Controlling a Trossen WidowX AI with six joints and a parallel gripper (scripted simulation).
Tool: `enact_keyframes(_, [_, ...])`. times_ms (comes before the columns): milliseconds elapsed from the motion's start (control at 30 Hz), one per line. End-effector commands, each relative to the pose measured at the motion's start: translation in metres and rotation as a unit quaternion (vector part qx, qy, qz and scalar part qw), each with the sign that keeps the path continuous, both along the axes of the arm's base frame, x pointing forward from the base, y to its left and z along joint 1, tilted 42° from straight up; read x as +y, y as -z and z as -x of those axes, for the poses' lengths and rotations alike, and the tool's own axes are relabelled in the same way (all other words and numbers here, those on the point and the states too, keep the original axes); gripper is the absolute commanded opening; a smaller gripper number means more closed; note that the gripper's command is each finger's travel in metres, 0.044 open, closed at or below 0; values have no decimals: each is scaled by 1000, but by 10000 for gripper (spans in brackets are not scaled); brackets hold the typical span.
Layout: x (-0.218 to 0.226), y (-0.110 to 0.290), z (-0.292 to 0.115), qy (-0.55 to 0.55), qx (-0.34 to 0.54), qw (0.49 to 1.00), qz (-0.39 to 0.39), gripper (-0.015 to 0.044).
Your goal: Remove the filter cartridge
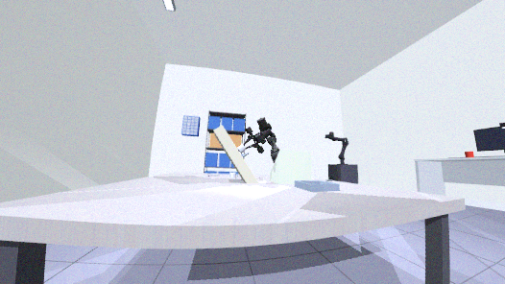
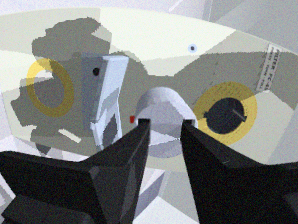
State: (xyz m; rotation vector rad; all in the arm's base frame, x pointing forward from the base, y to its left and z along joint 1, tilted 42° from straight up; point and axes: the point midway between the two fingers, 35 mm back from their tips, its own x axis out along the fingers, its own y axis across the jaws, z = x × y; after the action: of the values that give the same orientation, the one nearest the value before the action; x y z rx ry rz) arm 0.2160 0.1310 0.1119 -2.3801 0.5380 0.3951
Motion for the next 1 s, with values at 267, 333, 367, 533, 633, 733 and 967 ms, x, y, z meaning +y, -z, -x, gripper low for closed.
enact_keyframes(267, [7,-9,-4,1,-7,1000,-8,115])
enact_keyframes(333, [21,-24,-12,1,-7,1000,-9,115])
enact_keyframes(367, [28,-32,-17,1,-7,1000,-9,115])
enact_keyframes(533, [45,-50,-27,1,-8,1000,-10,115])
enact_keyframes(633, [49,-54,-26,1,-8,1000,-11,168])
enact_keyframes(733, [67,-74,-23,2,-8,1000,-16,246])
enact_keyframes(967, [93,-106,-14,2,-12,1000,-22,430])
